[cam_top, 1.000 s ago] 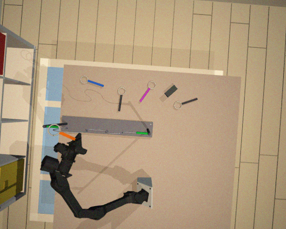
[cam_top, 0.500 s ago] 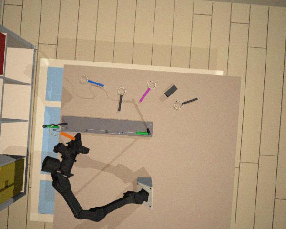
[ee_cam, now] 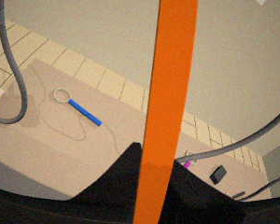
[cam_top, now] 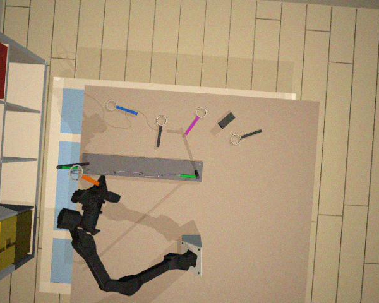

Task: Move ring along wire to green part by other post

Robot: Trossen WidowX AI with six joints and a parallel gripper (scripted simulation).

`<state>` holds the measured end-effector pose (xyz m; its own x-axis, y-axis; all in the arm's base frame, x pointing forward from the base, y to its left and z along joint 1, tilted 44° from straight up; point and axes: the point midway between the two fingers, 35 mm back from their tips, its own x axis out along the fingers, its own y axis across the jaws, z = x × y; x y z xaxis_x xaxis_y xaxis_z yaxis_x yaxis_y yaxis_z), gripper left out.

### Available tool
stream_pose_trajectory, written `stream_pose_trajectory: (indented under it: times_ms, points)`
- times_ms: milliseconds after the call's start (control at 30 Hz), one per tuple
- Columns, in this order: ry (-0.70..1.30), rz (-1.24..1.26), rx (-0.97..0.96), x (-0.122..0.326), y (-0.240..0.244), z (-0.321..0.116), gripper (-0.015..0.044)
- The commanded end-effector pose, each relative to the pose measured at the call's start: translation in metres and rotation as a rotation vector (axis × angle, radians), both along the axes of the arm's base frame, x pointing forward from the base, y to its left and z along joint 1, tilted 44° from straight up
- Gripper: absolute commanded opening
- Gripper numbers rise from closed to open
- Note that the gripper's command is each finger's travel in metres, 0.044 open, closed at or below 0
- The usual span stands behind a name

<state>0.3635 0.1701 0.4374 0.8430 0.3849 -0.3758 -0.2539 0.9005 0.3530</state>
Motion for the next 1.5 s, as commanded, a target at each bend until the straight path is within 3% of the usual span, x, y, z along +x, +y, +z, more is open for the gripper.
stream_pose_trajectory:
  times_ms: [0,1467]
  points:
    - [0.007,0.002,0.064,-0.003,0.001,0.002,-0.0150]
    - [0.093,-0.011,0.607,-0.005,0.017,0.013,-0.0150]
